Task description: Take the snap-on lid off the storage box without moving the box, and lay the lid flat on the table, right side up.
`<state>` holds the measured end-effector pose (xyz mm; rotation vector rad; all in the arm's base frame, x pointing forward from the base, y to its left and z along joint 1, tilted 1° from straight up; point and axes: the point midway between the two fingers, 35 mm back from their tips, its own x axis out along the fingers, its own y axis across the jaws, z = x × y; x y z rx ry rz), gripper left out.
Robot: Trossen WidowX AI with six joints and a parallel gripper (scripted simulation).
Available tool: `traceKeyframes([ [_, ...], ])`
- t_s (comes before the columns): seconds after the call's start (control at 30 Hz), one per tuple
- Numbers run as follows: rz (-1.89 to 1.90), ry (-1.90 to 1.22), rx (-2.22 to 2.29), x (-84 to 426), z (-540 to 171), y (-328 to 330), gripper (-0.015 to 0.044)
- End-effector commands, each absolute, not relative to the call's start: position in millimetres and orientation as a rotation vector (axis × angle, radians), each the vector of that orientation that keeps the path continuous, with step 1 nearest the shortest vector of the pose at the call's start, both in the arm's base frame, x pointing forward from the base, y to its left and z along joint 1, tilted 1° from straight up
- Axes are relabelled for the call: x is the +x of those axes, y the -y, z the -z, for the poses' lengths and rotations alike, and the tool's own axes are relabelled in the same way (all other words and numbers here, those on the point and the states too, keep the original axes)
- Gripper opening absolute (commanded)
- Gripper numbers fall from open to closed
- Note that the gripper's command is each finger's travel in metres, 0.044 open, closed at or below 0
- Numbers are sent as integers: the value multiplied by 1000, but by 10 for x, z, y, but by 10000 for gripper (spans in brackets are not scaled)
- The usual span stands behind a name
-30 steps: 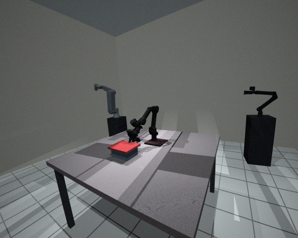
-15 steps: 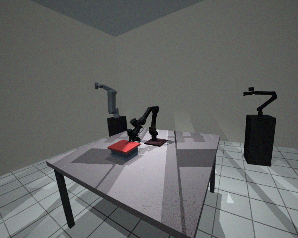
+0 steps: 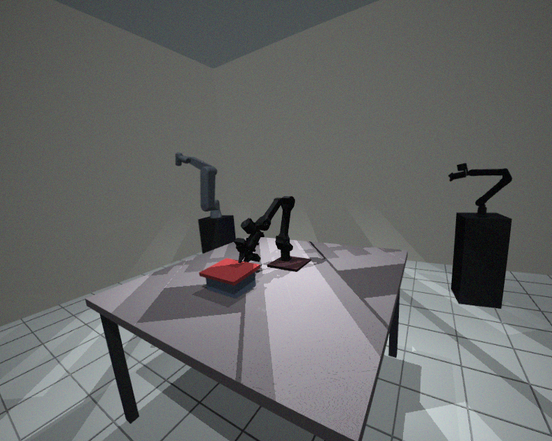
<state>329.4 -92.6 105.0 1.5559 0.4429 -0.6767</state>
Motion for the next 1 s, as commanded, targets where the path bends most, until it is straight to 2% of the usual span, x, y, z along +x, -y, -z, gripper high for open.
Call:
traceKeyframes([
  [0.0,673,-438,1556,3294,-1087,926,0],
  [0.97,674,-440,1556,3313,-1075,929,0],
])
